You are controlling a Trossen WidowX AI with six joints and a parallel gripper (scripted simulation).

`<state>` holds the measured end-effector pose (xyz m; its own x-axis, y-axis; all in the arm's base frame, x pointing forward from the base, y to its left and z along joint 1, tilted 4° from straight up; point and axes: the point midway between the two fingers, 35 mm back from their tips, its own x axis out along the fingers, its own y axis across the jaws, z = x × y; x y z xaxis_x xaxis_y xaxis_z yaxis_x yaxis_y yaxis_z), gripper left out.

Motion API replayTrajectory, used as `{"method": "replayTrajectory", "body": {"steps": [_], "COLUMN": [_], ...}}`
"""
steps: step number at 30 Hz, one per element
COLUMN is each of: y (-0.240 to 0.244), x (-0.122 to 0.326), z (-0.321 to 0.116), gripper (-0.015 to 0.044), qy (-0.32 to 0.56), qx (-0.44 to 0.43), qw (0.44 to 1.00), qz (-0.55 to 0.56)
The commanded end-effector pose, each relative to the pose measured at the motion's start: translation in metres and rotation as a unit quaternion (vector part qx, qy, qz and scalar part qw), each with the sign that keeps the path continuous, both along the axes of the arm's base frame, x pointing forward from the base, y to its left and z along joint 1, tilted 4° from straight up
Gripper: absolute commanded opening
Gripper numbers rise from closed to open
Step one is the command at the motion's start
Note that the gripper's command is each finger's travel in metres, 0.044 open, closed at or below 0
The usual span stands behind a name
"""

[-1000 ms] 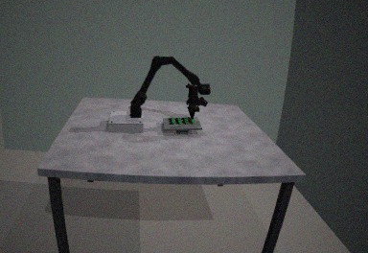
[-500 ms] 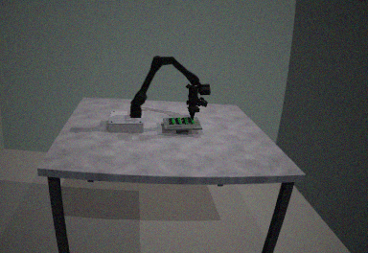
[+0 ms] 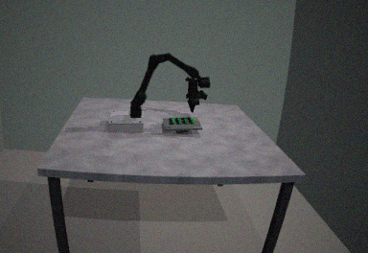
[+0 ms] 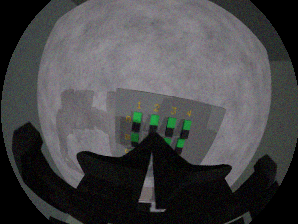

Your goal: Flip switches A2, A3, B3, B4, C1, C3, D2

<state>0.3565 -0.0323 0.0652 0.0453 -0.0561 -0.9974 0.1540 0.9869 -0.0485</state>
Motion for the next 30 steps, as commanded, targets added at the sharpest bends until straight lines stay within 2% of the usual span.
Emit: {"method": "replayTrajectory", "body": {"steps": [1, 7, 11, 15, 30], "y": [0.0, -0.026, -0.027, -0.028, -0.029], "x": [-0.001, -0.024, -0.024, -0.023, -0.022], "z": [0.019, 0.019, 0.017, -0.014, -0.03], "gripper": [0.0, 0.0, 0.0, 0.0, 0.0], "qy": [-0.007, -0.006, -0.006, -0.018, -0.018], "qx": [-0.003, -0.004, -0.005, -0.006, -0.007], "qw": [1.0, 1.0, 1.0, 1.0, 1.0], "qz": [-0.002, -0.002, -0.002, -0.001, -0.001]}}
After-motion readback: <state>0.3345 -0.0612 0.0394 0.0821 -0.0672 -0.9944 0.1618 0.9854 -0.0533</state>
